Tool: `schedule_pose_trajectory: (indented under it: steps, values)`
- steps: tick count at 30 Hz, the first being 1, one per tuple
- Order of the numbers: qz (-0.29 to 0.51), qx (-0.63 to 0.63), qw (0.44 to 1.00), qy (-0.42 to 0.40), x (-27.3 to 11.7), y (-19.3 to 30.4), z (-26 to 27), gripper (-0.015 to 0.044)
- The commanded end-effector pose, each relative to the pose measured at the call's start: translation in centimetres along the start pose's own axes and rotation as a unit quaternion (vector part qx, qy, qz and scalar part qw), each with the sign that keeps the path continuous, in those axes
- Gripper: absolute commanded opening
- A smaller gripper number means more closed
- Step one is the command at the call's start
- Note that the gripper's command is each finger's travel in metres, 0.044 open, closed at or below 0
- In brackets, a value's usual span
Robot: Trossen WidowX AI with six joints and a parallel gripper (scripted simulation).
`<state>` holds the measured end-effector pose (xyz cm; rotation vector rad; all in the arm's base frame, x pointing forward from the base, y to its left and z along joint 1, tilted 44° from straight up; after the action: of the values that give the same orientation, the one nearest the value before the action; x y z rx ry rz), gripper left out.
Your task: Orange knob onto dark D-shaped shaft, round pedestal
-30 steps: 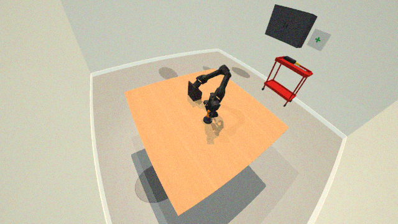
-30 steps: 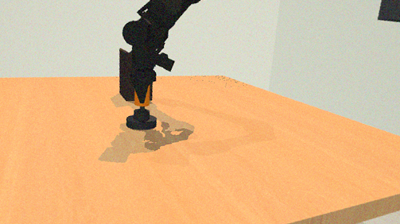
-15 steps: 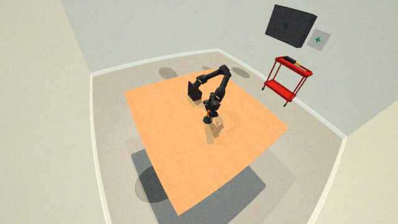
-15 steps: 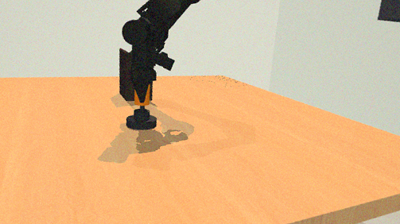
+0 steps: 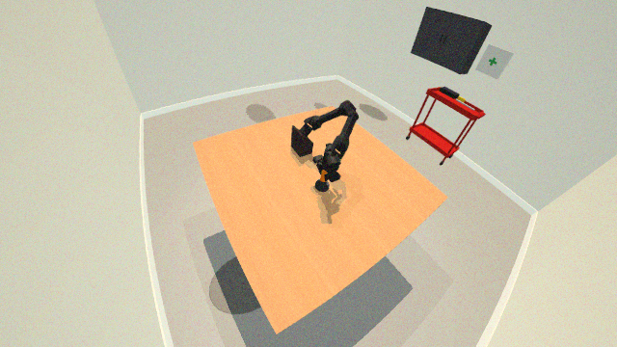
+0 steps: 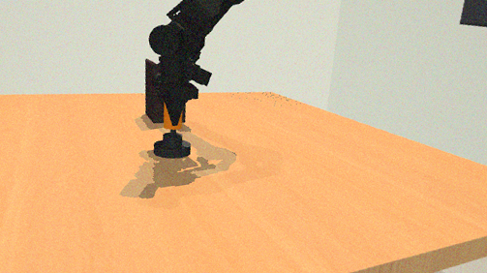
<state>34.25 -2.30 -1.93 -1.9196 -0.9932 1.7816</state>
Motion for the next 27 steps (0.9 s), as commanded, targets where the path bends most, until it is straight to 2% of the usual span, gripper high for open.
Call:
schedule_pose_trajectory:
  steps: [1, 17, 24, 27]
  values:
    - [-0.001, -0.005, 1.0, 0.001, 0.12, -0.02, -0.03, 0.0]
    - [-0.001, -0.005, 1.0, 0.001, -0.33, -0.06, -0.13, 0.0]
    - [-0.001, -0.104, 0.995, 0.001, -0.2, -0.02, -0.13, 0.0]
    - [-0.001, -0.109, 0.994, 0.001, -0.06, -0.01, -0.05, 0.0]
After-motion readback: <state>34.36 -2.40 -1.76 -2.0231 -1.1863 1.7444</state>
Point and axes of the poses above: the point midway between the two fingers, 35 mm back from their tips, its own x axis out along the fingers, its own z axis across the jaws, y = z × x, the point moved 5 cm from there along -x, back along the fingers, and after that the axes turned 12 degrees about -x, right-handed, at the moved point
